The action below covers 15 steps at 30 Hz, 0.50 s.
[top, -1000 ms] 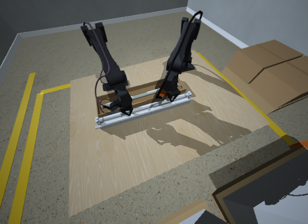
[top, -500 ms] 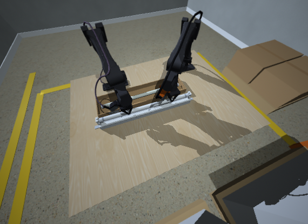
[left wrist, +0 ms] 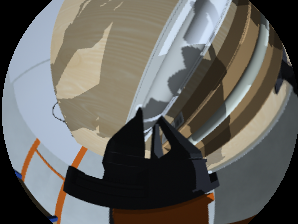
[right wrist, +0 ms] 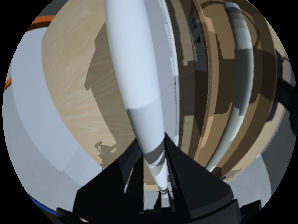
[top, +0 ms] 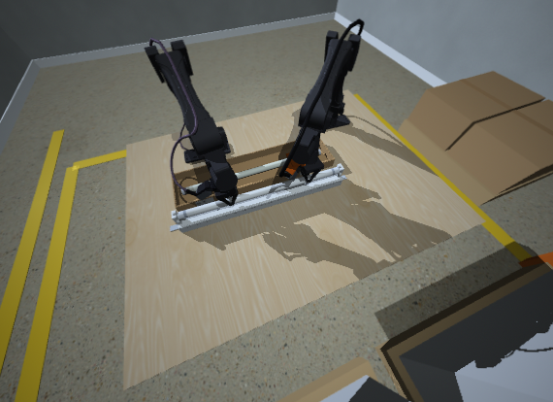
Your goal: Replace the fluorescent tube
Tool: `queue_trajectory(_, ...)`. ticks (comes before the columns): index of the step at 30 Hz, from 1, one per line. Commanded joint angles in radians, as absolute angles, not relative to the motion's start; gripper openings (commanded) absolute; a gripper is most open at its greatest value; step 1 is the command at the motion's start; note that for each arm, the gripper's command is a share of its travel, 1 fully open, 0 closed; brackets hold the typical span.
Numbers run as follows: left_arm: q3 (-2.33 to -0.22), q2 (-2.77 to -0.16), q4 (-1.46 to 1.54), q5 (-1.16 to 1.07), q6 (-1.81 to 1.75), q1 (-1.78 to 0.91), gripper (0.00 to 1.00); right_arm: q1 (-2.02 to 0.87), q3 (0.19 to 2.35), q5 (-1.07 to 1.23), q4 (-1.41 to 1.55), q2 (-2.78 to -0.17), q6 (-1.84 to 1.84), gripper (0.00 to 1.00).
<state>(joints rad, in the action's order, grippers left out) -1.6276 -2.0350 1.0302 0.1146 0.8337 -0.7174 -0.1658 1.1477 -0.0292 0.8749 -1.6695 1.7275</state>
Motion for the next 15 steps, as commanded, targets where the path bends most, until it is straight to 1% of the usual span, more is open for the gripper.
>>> queue_trajectory(1,-1.627,-2.013,1.009,0.125,0.83,-0.72,0.11,-0.164,1.147,-0.04,0.879,-1.656,1.73,0.11)
queue_trajectory(2,-1.606,-1.998,1.007,0.127,0.826,-0.73,0.11,-0.163,1.114,-0.04,0.855,-1.64,1.734,0.11)
queue_trajectory(3,-1.619,-1.999,1.004,0.129,0.825,-0.73,0.11,-0.166,1.134,-0.041,0.865,-1.641,1.736,0.11)
queue_trajectory(14,-1.562,-1.975,0.944,0.166,0.815,-0.741,0.11,-0.184,1.074,-0.049,0.788,-1.606,1.739,0.11)
queue_trajectory(15,-1.561,-1.975,0.96,0.158,0.817,-0.741,0.11,-0.179,1.076,-0.048,0.815,-1.607,1.737,0.11)
